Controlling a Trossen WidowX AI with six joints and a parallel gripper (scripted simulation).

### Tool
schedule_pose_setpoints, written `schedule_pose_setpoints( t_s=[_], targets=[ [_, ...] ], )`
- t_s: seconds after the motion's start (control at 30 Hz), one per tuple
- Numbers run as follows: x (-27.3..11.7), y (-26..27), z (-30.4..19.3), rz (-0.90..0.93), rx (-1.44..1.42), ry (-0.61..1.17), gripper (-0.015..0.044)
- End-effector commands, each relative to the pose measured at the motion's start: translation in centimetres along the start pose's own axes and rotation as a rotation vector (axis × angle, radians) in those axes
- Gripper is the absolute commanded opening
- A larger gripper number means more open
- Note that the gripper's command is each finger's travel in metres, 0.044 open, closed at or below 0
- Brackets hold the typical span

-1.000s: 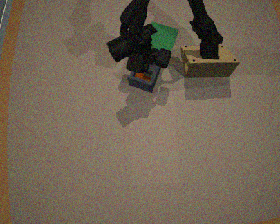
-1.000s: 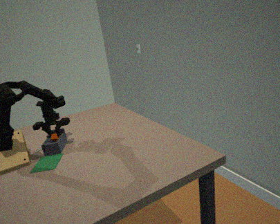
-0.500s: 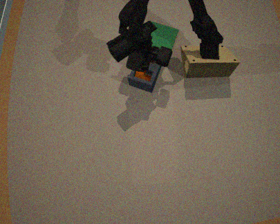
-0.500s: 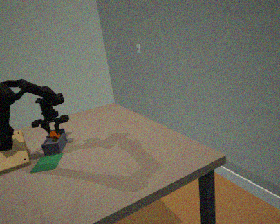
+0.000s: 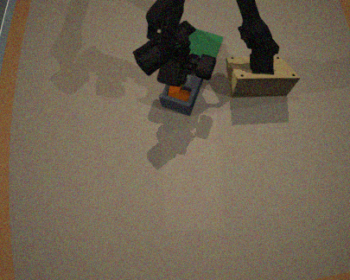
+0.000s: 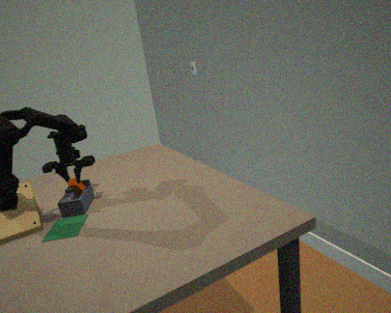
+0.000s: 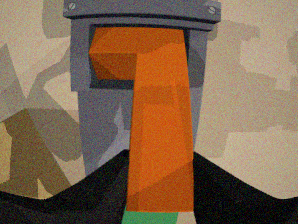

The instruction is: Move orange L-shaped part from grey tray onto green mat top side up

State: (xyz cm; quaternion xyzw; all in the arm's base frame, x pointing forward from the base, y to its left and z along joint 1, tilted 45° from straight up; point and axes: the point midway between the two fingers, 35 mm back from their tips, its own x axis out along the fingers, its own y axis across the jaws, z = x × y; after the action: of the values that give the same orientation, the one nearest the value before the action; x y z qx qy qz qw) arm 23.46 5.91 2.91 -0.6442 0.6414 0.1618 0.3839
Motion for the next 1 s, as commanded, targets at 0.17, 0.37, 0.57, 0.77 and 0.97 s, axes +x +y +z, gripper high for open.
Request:
schedule_pose_setpoints(
  t_s=[0.17, 0.37, 0.57, 0.77, 0.97],
  targets=[
    [-1.8, -0.1, 0.2, -0.003, 0.008, -0.015, 0.0000],
    [-2.7, -0.1, 0.2, -0.003, 0.008, -0.015, 0.0000],
    [-3.7, -0.1, 0.1, -0.002, 0.008, -0.015, 0.0000],
    [-4.6, -0.1, 0.1, -0.002, 0.008, -0.015, 0.0000],
    [-4.7, -0.1, 0.1, -0.002, 0.008, -0.015, 0.0000]
  ],
)
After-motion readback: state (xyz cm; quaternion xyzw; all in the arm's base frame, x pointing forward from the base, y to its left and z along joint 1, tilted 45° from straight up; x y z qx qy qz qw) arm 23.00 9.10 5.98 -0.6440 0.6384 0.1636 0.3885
